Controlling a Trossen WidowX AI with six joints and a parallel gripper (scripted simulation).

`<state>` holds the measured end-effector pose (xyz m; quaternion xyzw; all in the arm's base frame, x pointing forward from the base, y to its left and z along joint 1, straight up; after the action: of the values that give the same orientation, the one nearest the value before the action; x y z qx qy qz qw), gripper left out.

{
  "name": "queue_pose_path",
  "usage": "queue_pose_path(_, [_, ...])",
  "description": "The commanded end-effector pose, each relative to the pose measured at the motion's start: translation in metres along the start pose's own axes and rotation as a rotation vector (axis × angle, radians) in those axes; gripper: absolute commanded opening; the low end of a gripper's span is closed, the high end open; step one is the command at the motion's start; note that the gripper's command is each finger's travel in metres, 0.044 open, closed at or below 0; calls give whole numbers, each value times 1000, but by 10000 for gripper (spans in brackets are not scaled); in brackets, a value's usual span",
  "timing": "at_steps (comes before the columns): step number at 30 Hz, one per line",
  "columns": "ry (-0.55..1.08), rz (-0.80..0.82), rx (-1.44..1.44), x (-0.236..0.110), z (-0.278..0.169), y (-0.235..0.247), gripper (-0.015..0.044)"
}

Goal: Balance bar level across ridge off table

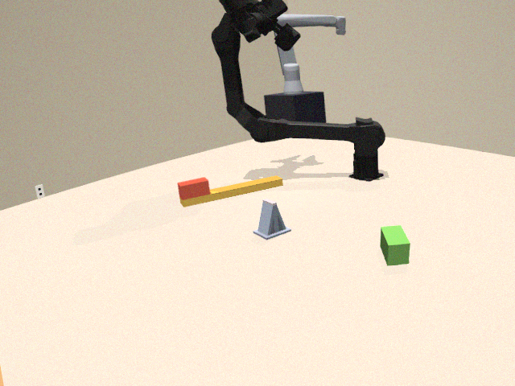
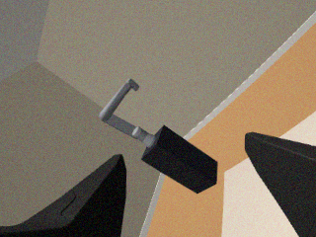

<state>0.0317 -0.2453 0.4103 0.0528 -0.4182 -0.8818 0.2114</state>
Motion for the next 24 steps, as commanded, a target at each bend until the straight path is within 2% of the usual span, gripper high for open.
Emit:
queue_pose_path(1, [-69,-61,15,14,29,-11,315])
queue_pose_path(5, [-136,-122,17,28,50,-20,315])
queue_pose_path(12, [-201,-158,67,29,75,-33,315])
queue_pose_path(24, [-392,-345,72,50,133,-66,315])
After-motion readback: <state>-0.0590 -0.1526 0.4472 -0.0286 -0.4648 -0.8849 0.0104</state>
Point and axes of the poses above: the point midway between the two fingers, 35 mm back from their tips, its own x axis out along the fingers, its own y axis across the jaws, z = x × y, the point moved 2 cm from there along -x, back along the fingers, and after that the axes turned 2 degrees about x, right-handed, at the moved point
